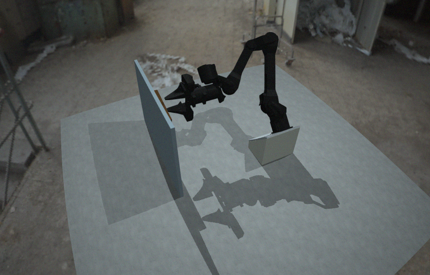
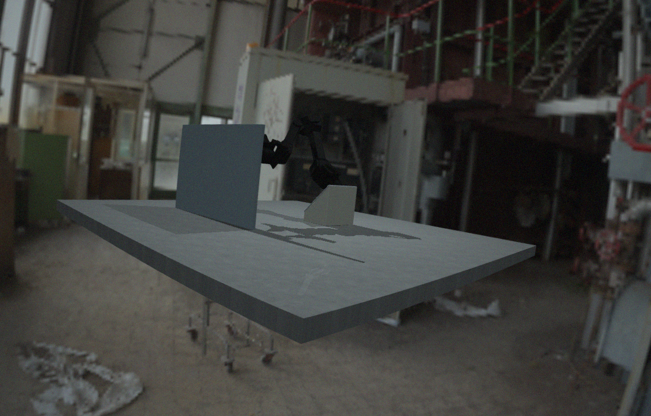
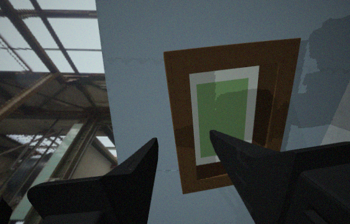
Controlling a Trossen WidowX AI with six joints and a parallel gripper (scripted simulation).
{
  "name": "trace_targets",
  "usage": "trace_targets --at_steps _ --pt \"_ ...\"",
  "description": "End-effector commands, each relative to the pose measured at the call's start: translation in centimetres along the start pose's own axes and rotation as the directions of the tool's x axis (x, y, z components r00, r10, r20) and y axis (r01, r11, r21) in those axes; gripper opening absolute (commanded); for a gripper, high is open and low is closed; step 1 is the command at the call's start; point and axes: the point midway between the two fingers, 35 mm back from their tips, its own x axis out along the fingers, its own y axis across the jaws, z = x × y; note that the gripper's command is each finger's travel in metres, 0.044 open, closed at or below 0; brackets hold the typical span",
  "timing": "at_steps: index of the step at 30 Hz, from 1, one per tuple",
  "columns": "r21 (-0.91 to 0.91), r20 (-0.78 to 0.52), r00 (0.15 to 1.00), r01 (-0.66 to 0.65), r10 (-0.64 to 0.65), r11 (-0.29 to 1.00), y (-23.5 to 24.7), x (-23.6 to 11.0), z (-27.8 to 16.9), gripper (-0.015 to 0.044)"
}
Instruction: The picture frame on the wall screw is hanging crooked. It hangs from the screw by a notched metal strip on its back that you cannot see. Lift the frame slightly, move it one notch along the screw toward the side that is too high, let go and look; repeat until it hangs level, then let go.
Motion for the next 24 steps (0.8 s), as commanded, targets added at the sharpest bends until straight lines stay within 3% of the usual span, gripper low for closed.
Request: trace_targets --at_steps 1,24 --pt "0.005 0.003 1.0 0.003 -0.003 1.0 -0.06 0.75 0.02 0.026" --pt "0.005 0.004 1.0 0.003 -0.003 1.0 -0.09 1.65 -0.06 0.026"
